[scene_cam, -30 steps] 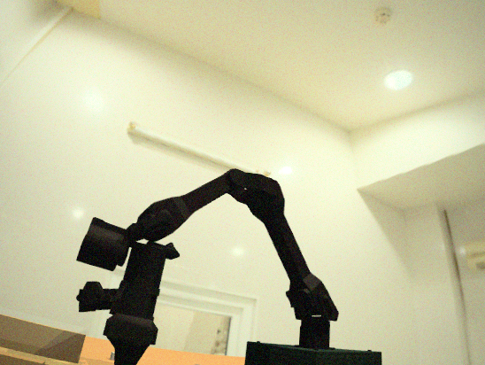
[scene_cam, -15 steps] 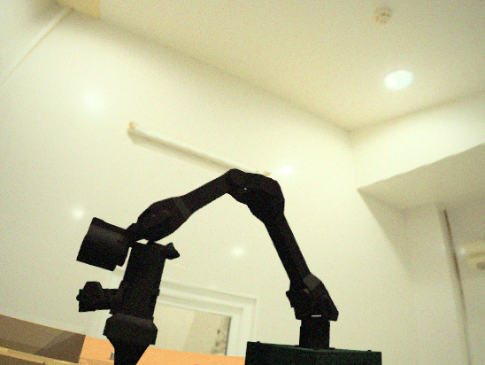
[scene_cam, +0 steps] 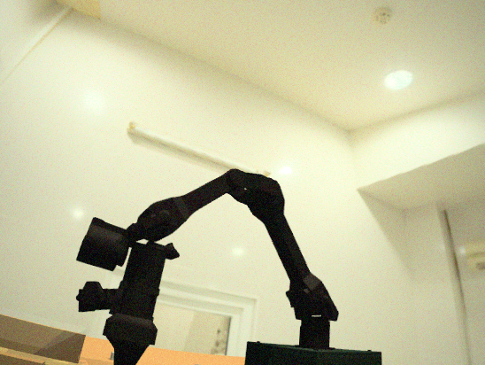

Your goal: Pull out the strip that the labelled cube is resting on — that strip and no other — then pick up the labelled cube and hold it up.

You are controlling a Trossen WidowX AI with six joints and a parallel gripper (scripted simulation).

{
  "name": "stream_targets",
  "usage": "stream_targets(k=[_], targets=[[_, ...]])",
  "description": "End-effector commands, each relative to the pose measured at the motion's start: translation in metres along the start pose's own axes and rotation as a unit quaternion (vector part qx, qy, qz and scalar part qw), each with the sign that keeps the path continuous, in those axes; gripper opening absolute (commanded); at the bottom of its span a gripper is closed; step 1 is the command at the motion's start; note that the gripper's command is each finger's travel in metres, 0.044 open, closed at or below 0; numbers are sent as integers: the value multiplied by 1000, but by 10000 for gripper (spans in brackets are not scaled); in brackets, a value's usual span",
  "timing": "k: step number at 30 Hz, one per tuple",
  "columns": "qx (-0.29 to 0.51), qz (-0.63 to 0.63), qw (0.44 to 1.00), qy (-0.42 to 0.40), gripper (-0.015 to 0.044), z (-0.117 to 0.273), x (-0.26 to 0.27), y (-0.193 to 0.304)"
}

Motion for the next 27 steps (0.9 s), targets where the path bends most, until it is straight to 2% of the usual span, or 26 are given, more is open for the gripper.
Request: stream_targets(k=[1, 27], targets=[[1, -2, 1000, -2, 0, -3, 0, 0], [2, -2, 1000, -2, 0, -5, 4, 38]])
Point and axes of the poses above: the point midway between the two fingers, 35 mm back from their tips, its own z axis back along the fingers, its own x axis across the jaws, y = z × x, the point moved 4 cm from there along z, back along the fingers, and after that the axes turned 8 degrees about z, right-handed, at the moved point
